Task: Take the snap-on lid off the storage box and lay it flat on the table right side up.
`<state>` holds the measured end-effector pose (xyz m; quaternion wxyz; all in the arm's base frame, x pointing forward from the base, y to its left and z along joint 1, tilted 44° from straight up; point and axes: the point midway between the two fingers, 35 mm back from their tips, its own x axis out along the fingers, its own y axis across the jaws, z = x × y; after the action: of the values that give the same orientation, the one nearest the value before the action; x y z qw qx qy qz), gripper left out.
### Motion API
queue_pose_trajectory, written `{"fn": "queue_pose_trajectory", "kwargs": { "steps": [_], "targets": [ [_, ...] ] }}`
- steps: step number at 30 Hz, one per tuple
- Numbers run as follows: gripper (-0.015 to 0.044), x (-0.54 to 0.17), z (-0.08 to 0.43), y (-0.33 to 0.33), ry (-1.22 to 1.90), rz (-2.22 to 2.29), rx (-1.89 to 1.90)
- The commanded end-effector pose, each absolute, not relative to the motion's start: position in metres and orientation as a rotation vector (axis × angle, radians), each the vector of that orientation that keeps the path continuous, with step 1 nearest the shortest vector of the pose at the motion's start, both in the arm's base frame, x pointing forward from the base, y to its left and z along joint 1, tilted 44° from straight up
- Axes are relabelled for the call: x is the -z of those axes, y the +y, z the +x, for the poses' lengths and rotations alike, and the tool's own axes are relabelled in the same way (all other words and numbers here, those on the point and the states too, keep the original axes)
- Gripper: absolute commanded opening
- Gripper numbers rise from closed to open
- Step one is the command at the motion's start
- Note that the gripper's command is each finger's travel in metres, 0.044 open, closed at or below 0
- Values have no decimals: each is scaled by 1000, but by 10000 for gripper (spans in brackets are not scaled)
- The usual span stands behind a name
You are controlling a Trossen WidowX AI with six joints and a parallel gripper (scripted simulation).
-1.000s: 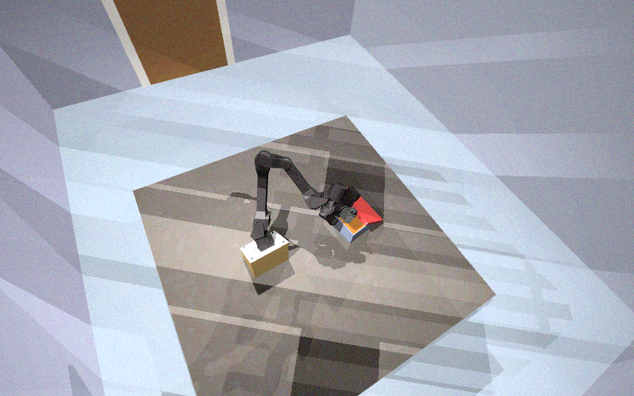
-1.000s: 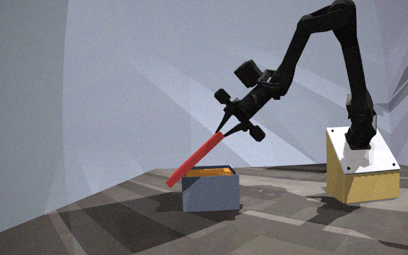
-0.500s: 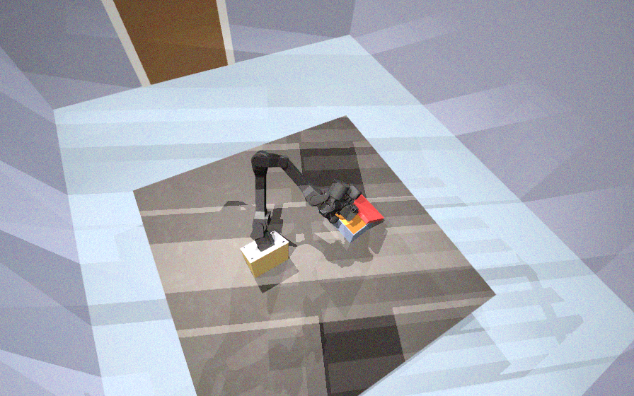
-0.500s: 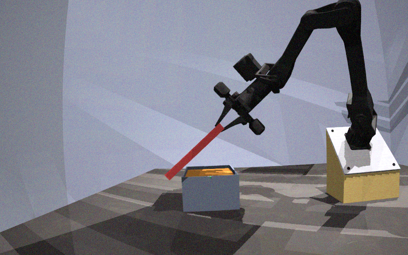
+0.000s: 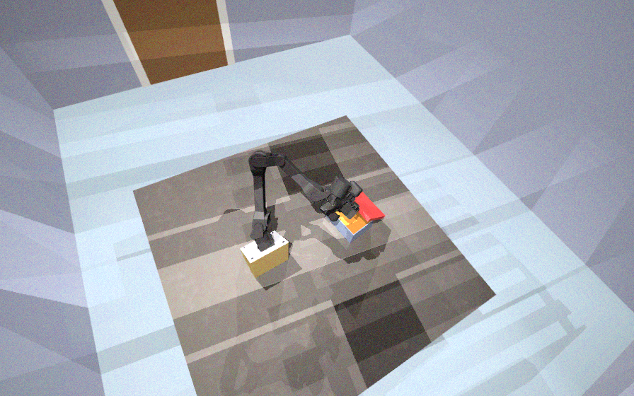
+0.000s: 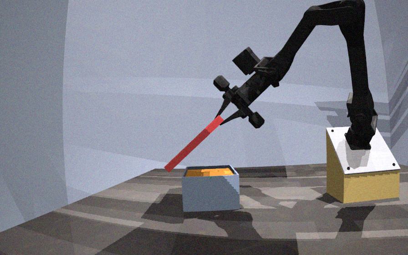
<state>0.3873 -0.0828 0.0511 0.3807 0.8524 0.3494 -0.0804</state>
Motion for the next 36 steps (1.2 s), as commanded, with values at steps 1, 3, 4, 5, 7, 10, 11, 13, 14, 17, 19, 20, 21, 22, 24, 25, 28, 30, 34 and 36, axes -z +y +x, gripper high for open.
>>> {"fn": "queue_pose_trajectory", "kwargs": {
  "steps": [1, 3, 4, 5, 7, 10, 11, 13, 14, 17, 19, 20, 21, 22, 24, 25, 28, 30, 34, 36],
  "targets": [
    [0, -61, 390, -91, 870, 2164, 188],
    [0, -63, 390, -93, 870, 2164, 188],
    [0, -63, 390, -93, 870, 2164, 188],
    [0, -63, 390, -93, 870, 2164, 188],
    [0, -63, 390, -93, 870, 2164, 188],
    [0, -61, 388, -89, 870, 2165, 188],
    [0, -61, 387, -86, 870, 2165, 188],
    [0, -63, 385, -82, 871, 2165, 188],
    [0, -64, 385, -81, 871, 2165, 188],
    [0, -68, 383, -77, 871, 2165, 188],
    [0, -71, 382, -74, 871, 2165, 188],
    [0, -72, 381, -72, 871, 2166, 188],
    [0, -73, 381, -71, 871, 2166, 188],
    [0, -75, 380, -70, 871, 2166, 188],
    [0, -77, 379, -67, 871, 2166, 188],
    [0, -79, 379, -65, 871, 2166, 188],
    [0, -83, 377, -61, 871, 2166, 188],
    [0, -85, 376, -58, 871, 2166, 188],
    [0, -91, 374, -53, 872, 2167, 188],
    [0, -93, 373, -50, 872, 2167, 188]
  ]
}}
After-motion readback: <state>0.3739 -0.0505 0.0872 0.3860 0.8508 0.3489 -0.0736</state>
